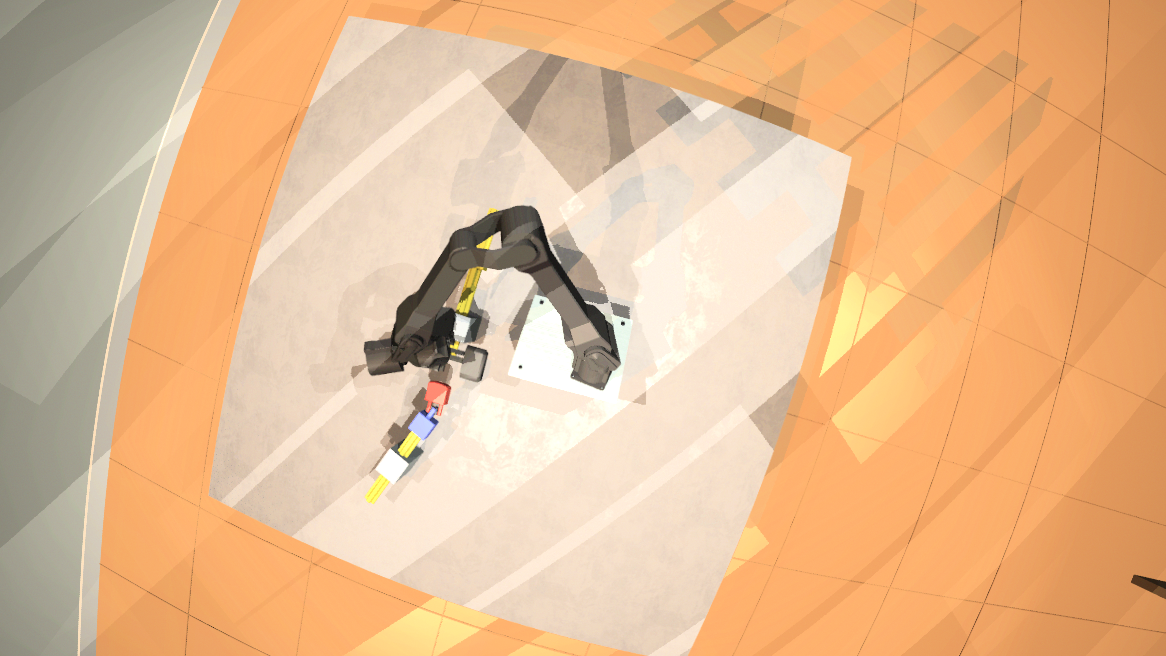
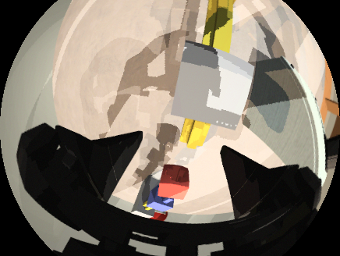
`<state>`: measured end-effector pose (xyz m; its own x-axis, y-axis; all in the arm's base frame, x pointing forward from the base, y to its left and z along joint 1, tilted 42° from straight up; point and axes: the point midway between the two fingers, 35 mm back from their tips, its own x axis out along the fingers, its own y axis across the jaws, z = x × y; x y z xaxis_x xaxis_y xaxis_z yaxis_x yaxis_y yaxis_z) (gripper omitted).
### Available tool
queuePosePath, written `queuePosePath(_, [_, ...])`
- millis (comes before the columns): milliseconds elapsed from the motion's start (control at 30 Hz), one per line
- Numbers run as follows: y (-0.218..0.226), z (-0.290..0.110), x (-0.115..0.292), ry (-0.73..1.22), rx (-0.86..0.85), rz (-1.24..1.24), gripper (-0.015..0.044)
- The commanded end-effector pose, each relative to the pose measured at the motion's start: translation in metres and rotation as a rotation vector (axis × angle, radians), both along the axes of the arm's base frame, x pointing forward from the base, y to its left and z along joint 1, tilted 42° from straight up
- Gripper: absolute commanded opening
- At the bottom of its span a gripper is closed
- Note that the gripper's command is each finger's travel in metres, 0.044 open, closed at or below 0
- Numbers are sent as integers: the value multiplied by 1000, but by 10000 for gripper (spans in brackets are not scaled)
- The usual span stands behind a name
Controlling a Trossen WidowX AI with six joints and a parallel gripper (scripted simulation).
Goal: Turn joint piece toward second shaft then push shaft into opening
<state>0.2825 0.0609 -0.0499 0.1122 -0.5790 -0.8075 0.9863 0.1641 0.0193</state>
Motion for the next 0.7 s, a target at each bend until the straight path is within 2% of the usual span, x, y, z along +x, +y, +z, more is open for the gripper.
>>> queuePosePath(0, [-11, -11, 0, 0, -8, 5, 440])
queuePosePath(667, [41, -57, -8, -1, -3, 5, 440])
